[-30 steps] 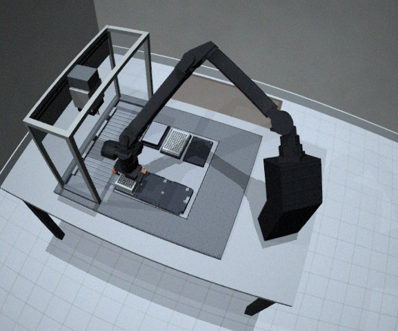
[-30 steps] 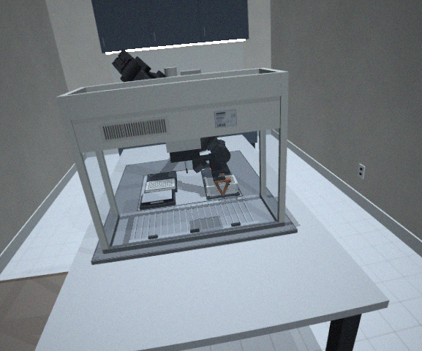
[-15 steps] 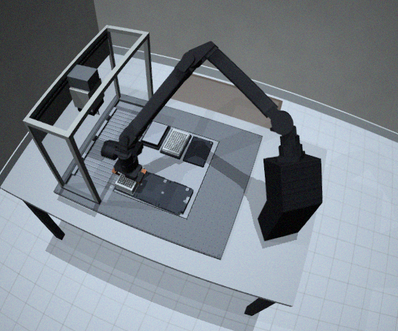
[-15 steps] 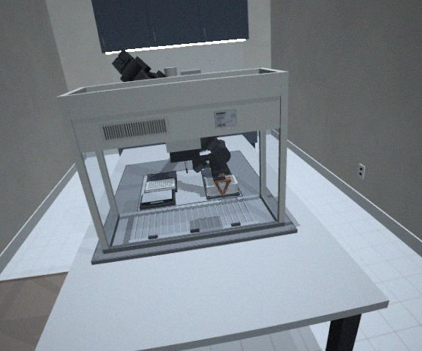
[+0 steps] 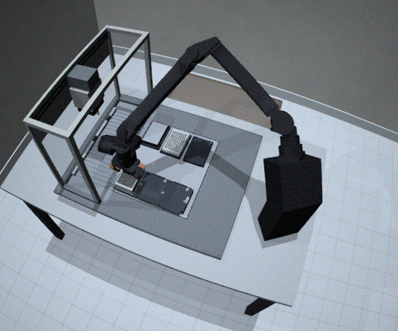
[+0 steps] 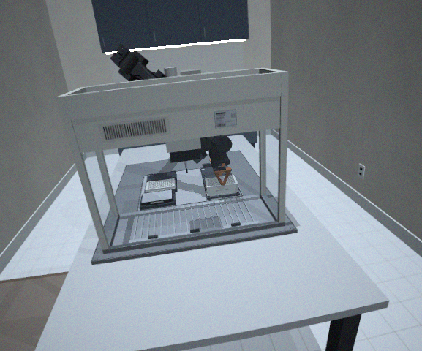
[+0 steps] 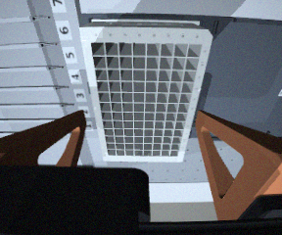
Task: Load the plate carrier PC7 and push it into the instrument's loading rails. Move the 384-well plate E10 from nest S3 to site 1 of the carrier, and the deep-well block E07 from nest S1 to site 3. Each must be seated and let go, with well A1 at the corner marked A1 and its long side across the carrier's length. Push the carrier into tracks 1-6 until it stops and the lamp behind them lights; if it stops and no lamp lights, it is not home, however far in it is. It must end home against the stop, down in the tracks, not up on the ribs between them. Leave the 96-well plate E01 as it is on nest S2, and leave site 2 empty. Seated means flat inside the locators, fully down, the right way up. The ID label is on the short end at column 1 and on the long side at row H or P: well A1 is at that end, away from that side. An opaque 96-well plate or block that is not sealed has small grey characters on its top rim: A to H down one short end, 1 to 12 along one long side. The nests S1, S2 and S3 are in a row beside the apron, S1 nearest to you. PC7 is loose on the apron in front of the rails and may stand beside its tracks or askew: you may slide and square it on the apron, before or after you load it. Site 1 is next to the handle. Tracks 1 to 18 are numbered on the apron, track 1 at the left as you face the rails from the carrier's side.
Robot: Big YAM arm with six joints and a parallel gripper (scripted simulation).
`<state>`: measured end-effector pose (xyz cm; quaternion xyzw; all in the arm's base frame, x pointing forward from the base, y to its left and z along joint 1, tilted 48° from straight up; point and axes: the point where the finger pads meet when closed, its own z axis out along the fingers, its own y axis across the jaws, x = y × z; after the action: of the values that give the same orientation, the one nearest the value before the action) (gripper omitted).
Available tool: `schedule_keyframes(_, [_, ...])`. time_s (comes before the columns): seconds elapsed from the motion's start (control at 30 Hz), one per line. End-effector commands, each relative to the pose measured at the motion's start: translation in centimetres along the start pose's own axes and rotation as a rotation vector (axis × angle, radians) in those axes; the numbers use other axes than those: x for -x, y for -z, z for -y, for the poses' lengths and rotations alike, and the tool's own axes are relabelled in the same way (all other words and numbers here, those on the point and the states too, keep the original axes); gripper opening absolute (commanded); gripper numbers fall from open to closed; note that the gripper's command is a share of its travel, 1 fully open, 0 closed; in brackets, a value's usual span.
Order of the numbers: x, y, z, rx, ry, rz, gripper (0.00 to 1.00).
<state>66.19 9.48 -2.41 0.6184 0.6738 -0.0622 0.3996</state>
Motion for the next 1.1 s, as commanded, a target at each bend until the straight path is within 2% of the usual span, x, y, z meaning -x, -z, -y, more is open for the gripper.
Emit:
schedule_keyframes(0.0, [-0.3, 3.3, -0.9, 0.030, -0.012, -0.009, 0.96])
schedule_keyframes(0.17, [-0.3, 5.0, -0.9, 0.030, -0.012, -0.009, 0.96])
schedule_keyframes(0.23, [-0.3, 5.0, -0.9, 0.030, -0.012, -0.009, 0.96])
schedule_keyframes(0.27, [1.7, 3.2, -0.4, -0.001, -0.037, 0.009, 0.96])
schedule_keyframes(0.3, [1.9, 3.8, -0.7, 0.004, -0.041, 0.009, 0.96])
schedule_keyframes(0.37, [-0.3, 6.3, -0.8, 0.030, -0.012, -0.009, 0.96])
schedule_keyframes(0.43, [-0.3, 7.0, -0.8, 0.030, -0.012, -0.010, 0.96])
schedule_keyframes(0.47, [0.1, 5.5, -1.1, 0.022, -0.021, -0.004, 0.96])
schedule_keyframes(0.53, [0.1, 5.5, -1.1, 0.022, -0.021, -0.004, 0.96])
schedule_keyframes(0.57, [2.4, 5.1, -0.6, 0.004, 0.006, 0.006, 1.00])
schedule_keyframes(0.63, [3.7, 5.1, -1.0, 0.019, -0.010, 0.001, 1.00])
schedule_keyframes(0.73, [5.7, 5.0, -1.0, 0.020, -0.009, 0.002, 1.00])
schedule_keyframes(0.8, [5.7, 5.0, -1.0, 0.020, -0.009, 0.002, 1.00])
schedule_keyframes(0.83, [6.4, 5.1, -1.5, 0.026, -0.015, 0.002, 1.00])
schedule_keyframes(1.07, [11.0, 4.9, -1.0, 0.020, -0.008, 0.005, 1.00])
